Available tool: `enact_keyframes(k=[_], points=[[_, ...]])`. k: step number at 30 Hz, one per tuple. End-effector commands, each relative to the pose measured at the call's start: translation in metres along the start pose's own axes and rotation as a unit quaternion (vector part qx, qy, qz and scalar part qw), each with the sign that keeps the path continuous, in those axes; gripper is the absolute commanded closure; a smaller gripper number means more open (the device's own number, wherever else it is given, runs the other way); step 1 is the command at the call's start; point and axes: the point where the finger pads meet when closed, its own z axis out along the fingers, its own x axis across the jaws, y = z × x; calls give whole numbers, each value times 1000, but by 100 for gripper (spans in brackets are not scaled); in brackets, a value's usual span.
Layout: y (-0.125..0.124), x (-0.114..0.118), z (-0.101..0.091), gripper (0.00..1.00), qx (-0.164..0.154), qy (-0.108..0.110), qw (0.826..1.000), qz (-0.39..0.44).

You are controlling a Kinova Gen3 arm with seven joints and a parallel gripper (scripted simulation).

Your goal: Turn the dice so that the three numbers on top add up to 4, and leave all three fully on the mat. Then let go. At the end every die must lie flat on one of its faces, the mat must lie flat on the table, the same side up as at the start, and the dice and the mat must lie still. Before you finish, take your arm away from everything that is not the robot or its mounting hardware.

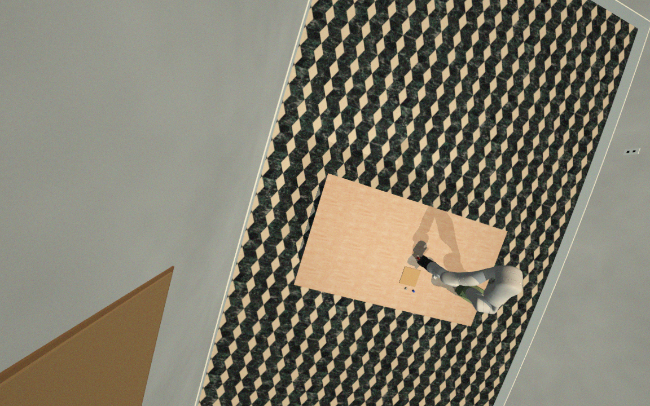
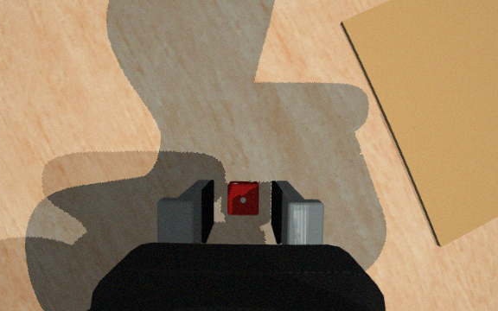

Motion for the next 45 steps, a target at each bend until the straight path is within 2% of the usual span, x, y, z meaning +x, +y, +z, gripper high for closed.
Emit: enact_keyframes(k=[1,34,45], points=[[0,0,0,36,0,0,1000,0],[0,0,0,36,0,0,1000,0],[0,0,7,36,0,0,1000,0]])
